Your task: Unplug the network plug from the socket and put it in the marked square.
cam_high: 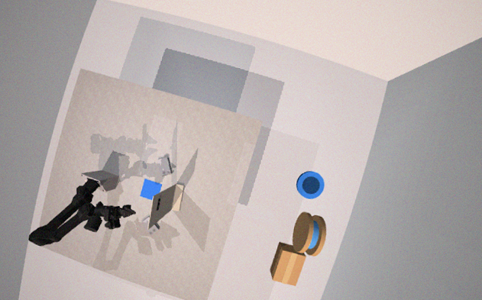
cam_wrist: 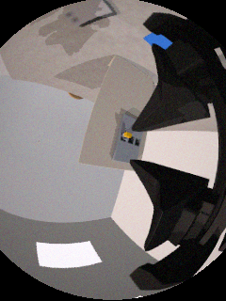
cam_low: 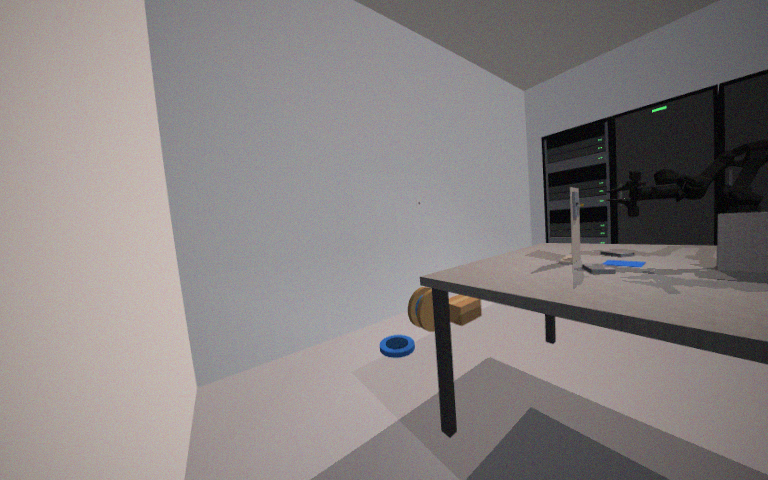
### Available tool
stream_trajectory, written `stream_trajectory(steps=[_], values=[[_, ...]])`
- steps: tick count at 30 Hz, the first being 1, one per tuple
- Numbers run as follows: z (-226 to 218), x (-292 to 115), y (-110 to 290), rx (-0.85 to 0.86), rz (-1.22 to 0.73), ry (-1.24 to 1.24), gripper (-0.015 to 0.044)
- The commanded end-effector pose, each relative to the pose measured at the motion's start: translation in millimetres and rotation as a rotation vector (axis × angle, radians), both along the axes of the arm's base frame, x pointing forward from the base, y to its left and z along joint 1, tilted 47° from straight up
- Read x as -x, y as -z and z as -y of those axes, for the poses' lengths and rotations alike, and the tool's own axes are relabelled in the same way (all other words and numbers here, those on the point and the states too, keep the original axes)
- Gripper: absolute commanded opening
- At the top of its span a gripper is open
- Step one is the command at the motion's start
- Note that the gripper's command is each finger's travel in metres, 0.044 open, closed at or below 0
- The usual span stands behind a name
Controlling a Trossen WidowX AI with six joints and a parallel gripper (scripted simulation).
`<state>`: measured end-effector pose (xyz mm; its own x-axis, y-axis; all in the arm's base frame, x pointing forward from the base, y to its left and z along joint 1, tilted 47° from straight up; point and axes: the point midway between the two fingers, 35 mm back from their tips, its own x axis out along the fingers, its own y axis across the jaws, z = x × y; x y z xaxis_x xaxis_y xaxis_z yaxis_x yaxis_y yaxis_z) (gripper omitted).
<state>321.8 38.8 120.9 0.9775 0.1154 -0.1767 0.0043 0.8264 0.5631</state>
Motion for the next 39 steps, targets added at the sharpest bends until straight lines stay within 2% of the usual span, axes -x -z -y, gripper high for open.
stream_trajectory(steps=[1,6,11,26,39], values=[[-5.5,15.4,25.3,-0.081,-0.053,-0.007,0.0156],[-8.7,32.9,47.0,-0.164,-0.105,-0.005,0.0156],[-8.9,32.9,47.7,-0.167,-0.107,-0.004,0.0156],[-7.5,-23.6,51.0,-0.167,-0.104,-0.005,0.0156],[-7.3,-37.6,51.6,-0.167,-0.104,-0.005,0.0156]])
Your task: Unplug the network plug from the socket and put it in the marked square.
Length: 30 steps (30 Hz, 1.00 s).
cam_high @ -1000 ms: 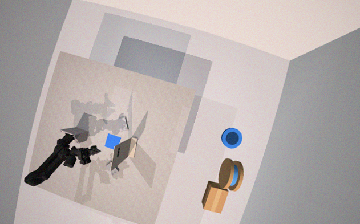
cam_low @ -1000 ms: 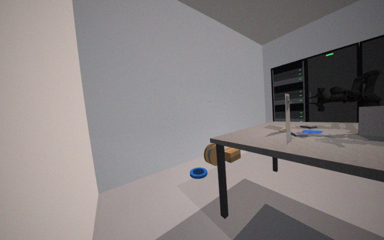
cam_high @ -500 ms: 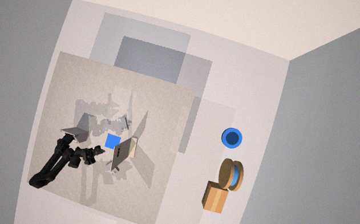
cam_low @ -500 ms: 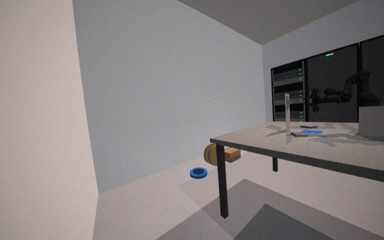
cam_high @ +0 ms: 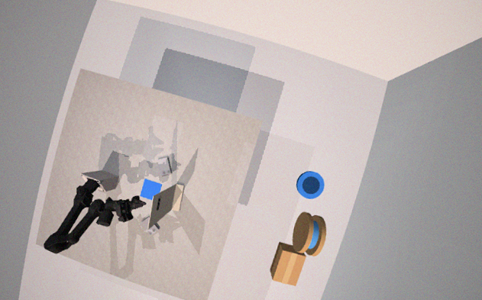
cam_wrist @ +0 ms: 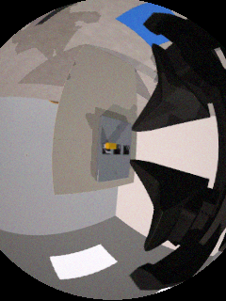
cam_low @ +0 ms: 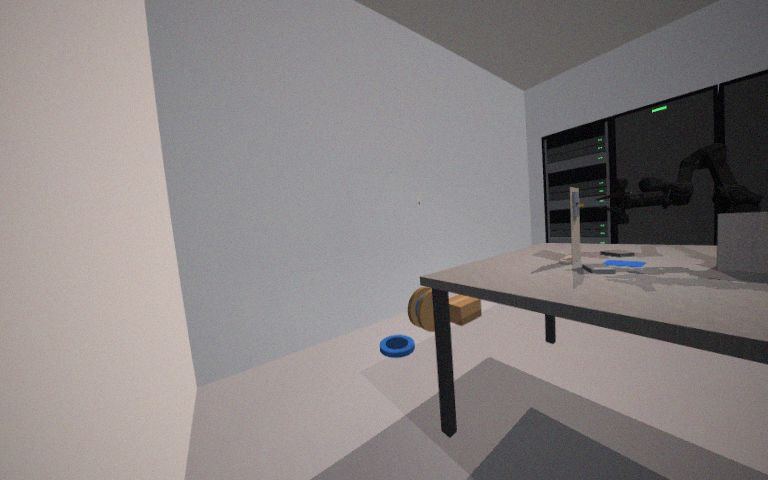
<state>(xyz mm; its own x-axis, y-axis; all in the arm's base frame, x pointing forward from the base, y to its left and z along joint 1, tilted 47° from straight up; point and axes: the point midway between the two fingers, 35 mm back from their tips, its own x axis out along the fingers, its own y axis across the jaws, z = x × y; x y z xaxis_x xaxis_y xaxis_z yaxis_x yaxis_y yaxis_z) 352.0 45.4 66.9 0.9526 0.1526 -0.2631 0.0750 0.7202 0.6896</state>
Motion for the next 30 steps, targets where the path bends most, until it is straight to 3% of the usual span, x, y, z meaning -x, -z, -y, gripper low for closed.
stream_trajectory(steps=[1,30], values=[[-0.7,-8.9,-2.4,0.002,0.009,-0.004,0.0156],[0.6,-52.2,0.1,0.002,0.012,-0.004,0.0156]])
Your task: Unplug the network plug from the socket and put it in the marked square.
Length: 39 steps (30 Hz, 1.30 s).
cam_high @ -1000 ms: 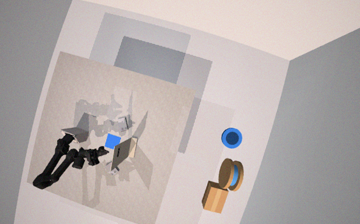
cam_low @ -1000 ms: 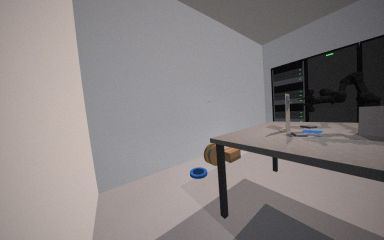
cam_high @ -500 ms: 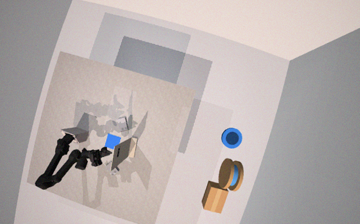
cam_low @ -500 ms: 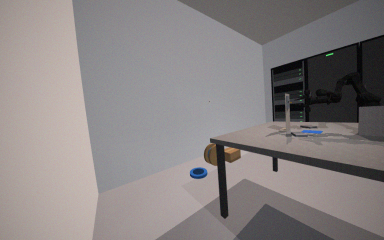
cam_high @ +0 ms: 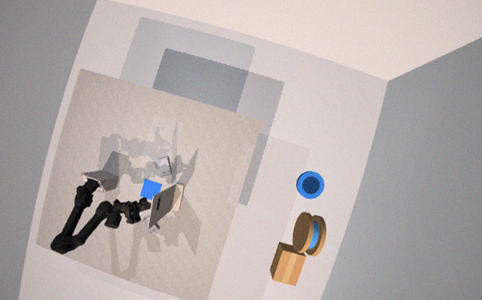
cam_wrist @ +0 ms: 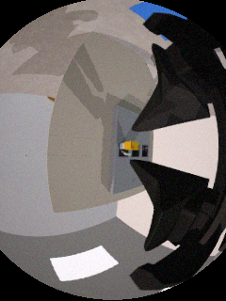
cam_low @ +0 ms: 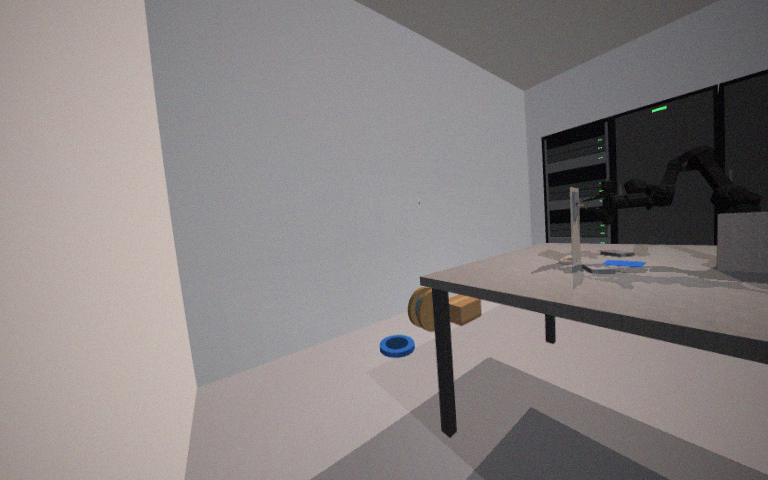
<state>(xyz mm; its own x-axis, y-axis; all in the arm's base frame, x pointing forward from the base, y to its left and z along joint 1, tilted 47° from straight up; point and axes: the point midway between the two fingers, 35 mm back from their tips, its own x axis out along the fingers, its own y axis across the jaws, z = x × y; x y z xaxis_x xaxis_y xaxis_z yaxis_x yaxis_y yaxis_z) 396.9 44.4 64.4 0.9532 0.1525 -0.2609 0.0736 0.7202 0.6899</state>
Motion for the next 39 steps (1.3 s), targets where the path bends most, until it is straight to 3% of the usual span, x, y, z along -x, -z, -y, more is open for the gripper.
stream_trajectory(steps=[1,5,28,39], values=[[-0.3,-8.8,-2.2,0.002,0.01,-0.004,0.0156],[-0.2,-11.0,-2.0,0.002,0.01,-0.004,0.0156],[-0.2,-11.0,-2.0,0.002,0.01,-0.004,0.0003],[-0.6,-7.3,-1.9,0.002,0.01,-0.004,0.0]])
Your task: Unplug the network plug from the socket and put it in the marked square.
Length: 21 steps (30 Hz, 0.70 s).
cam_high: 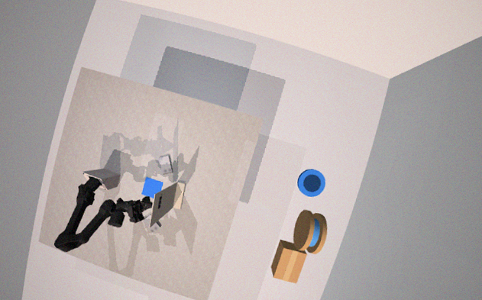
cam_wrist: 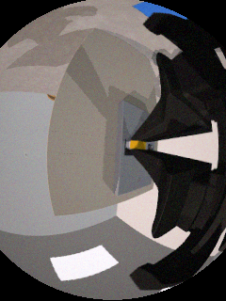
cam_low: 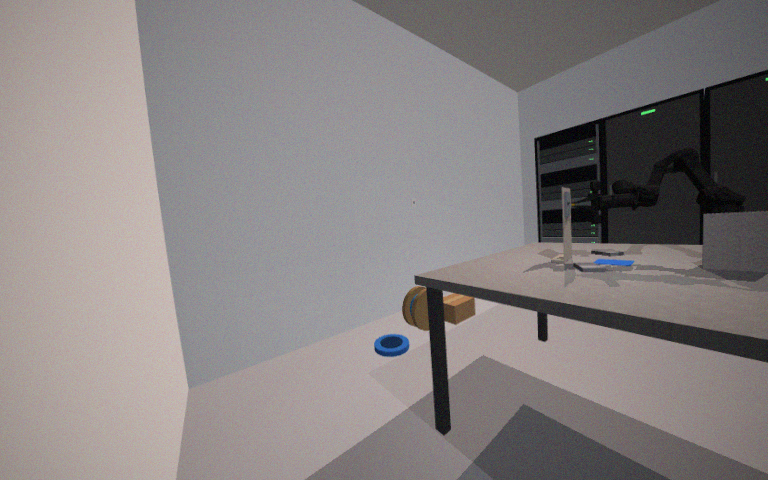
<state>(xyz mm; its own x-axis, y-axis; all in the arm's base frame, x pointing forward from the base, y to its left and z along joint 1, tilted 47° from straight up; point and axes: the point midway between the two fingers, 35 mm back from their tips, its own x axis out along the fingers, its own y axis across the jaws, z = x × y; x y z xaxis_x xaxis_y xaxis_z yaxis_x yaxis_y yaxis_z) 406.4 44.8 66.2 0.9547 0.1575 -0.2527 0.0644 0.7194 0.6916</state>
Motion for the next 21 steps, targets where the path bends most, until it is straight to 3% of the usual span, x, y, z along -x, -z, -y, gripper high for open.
stream_trajectory(steps=[1,21], values=[[-0.1,2.8,0.0,0.004,0.001,0.001,0.0],[-0.2,14.9,-0.8,0.004,0.0,0.001,0.0]])
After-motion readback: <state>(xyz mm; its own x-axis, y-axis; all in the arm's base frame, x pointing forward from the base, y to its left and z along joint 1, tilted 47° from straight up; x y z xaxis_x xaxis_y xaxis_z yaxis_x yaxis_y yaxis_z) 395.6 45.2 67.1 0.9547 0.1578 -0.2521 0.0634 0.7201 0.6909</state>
